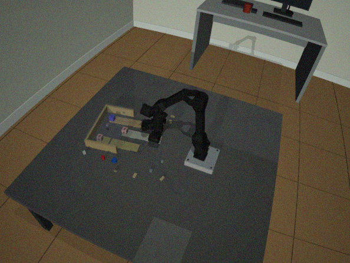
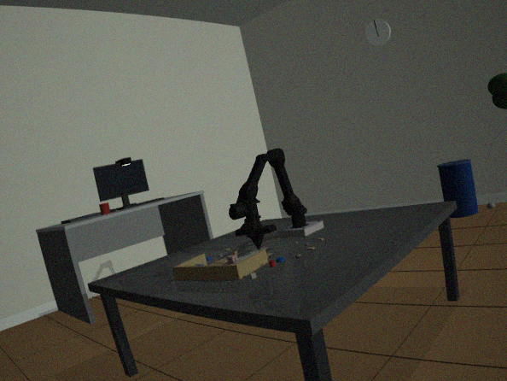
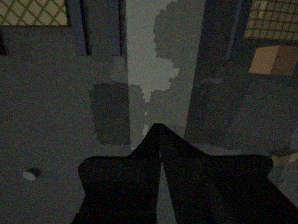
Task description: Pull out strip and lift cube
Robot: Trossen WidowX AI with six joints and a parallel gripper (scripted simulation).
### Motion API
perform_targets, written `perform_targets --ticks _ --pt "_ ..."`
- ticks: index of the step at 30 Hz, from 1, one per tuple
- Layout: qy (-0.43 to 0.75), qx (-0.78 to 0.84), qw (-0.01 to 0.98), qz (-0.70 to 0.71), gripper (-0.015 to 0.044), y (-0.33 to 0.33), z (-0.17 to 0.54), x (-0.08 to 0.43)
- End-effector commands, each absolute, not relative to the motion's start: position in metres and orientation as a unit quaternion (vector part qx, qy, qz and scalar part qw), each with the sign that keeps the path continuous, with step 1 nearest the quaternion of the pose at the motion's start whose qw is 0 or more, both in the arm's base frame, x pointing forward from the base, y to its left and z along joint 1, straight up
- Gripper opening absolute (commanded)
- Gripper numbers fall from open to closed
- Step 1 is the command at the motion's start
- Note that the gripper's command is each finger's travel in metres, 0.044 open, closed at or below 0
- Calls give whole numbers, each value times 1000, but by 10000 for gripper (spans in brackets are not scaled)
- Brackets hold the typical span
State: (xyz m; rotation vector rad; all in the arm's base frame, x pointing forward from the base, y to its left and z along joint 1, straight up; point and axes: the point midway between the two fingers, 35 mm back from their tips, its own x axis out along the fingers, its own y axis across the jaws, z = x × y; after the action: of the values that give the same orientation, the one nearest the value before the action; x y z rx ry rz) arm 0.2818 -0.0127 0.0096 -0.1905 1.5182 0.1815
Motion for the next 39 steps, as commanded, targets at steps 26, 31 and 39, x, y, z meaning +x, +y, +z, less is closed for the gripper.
perform_targets --ticks 26,31,39 --pt "695 -87 709 83 0 -24 4 232" --pt "696 -87 708 83 0 -26 3 225" --pt "696 -87 708 83 0 -27 3 220"
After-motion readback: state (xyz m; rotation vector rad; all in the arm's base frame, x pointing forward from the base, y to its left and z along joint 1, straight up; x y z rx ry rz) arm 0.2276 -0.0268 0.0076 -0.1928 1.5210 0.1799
